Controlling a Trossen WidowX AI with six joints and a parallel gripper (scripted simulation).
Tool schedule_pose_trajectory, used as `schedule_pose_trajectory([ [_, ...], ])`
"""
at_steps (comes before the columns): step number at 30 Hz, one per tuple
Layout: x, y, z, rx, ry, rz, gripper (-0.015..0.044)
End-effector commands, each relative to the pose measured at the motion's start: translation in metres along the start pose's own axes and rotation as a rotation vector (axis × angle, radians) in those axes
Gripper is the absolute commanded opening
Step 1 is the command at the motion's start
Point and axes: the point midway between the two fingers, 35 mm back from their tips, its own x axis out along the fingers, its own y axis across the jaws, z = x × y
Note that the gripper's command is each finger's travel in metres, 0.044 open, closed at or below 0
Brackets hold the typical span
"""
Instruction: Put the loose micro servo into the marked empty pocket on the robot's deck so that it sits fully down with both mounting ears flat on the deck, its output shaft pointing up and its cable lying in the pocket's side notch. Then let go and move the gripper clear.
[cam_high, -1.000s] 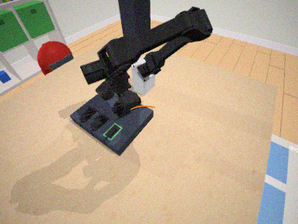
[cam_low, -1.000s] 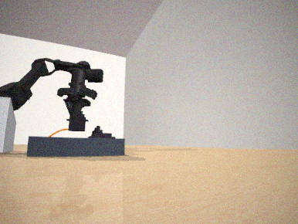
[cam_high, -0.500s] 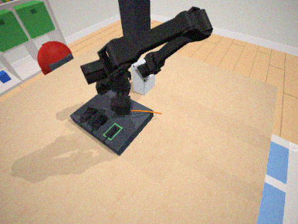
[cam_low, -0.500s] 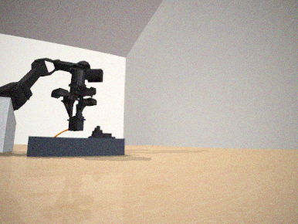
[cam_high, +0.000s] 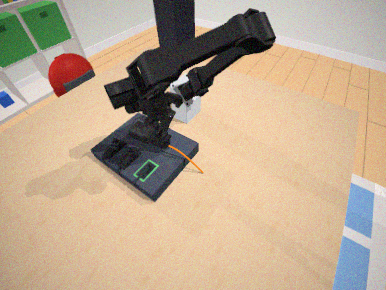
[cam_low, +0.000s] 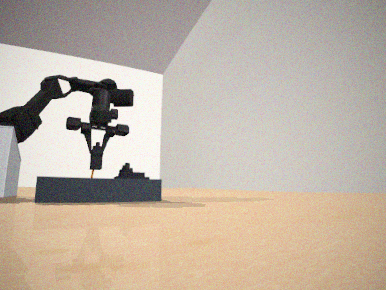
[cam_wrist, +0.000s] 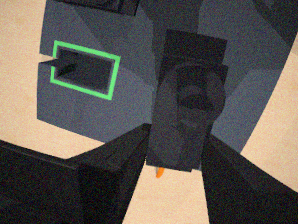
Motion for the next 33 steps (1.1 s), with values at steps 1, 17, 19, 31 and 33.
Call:
schedule_pose_trajectory([
  [1, -0.0002, -0.0004, -0.0002, 0.124, 0.002, 0.001, 0.0],
  [17, -0.0002, -0.0003, -0.0003, 0.671, 0.003, 0.0, 0.0],
  [19, -0.0002, -0.0003, -0.0003, 0.739, 0.003, 0.0, 0.0],
  [31, -0.0002, -0.0003, -0.0003, 1.149, 0.003, -0.001, 0.0],
  [33, -0.0002, -0.0003, -0.0003, 1.217, 0.003, -0.001, 0.0],
])
